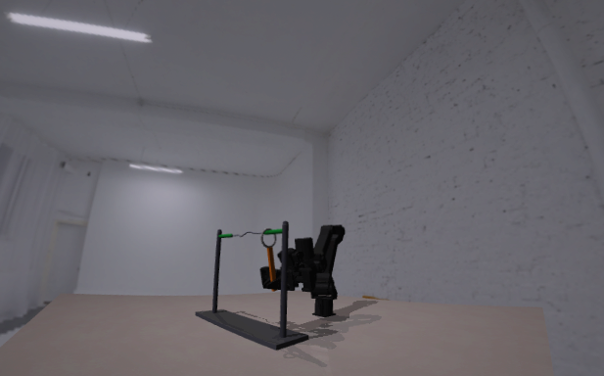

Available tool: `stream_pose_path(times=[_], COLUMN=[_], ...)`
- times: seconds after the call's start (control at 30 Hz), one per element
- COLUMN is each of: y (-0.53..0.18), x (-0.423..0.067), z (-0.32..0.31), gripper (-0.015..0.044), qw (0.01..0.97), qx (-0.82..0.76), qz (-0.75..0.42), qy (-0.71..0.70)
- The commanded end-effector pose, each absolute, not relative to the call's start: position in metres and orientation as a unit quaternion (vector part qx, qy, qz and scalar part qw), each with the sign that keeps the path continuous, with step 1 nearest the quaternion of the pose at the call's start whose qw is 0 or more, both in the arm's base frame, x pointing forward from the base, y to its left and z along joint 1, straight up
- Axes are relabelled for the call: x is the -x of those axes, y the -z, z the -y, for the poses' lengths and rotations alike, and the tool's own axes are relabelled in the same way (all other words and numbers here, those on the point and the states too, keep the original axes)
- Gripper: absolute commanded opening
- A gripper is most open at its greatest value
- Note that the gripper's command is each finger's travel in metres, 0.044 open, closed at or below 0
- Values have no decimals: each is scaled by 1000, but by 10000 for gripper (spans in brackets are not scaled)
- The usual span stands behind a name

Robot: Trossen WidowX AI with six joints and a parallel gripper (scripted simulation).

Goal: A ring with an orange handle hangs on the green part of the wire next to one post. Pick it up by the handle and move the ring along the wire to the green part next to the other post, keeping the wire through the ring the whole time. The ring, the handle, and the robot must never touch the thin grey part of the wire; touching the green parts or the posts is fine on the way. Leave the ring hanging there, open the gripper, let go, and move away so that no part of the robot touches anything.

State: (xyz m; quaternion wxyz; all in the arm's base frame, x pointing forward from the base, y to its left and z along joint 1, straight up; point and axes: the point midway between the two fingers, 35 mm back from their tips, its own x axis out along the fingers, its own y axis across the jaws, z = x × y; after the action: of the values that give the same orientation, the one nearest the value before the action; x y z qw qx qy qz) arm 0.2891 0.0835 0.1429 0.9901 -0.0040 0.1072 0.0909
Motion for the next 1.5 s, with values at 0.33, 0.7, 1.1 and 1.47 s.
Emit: stream_pose_path(times=[0.33, 0.7, 1.1, 1.47], y=[-148, -152, -154, -154], x=[-276, -259, -242, -241], z=[-82, -79, -75, -74], gripper=[160, 160, 160, 160], qw=[990, 990, 990, 990], qx=[3, 3, 2, 2], qz=[-108, -108, -109, -109], qy=[-90, -90, -89, -89])
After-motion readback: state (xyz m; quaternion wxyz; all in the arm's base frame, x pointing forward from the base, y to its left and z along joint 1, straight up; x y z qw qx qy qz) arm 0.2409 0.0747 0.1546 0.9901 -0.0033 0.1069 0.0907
